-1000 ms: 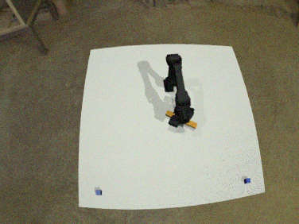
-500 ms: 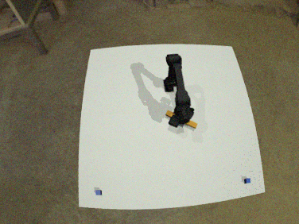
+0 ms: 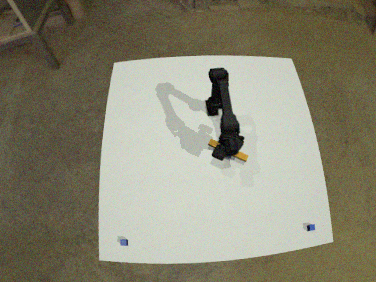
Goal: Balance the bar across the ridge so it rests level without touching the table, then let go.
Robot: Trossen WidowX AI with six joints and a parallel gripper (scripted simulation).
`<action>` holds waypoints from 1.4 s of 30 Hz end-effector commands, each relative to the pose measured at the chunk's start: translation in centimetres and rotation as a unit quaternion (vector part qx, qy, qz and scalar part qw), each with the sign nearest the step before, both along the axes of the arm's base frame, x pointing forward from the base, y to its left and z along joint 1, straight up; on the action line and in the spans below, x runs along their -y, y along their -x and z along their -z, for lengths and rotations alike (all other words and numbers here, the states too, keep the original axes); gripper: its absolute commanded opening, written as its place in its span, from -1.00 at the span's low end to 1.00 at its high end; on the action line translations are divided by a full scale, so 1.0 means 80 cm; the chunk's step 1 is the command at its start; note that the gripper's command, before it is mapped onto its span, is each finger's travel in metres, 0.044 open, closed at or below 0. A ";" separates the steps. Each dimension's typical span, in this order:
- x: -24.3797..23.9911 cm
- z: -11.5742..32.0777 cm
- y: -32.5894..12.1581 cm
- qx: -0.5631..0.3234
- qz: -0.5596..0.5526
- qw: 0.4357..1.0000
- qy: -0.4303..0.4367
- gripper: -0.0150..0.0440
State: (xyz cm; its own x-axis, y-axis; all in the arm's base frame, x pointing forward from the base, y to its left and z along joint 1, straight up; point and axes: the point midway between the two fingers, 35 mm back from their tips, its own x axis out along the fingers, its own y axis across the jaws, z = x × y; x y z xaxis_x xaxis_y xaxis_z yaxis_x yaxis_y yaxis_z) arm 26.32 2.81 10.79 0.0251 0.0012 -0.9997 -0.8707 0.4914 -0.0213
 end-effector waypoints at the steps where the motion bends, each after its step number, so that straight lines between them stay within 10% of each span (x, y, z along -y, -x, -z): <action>1: 0.000 0.000 0.000 0.000 0.000 1.000 0.000 -0.05; 42: 0.000 0.000 0.000 0.000 0.000 1.000 0.000 0.09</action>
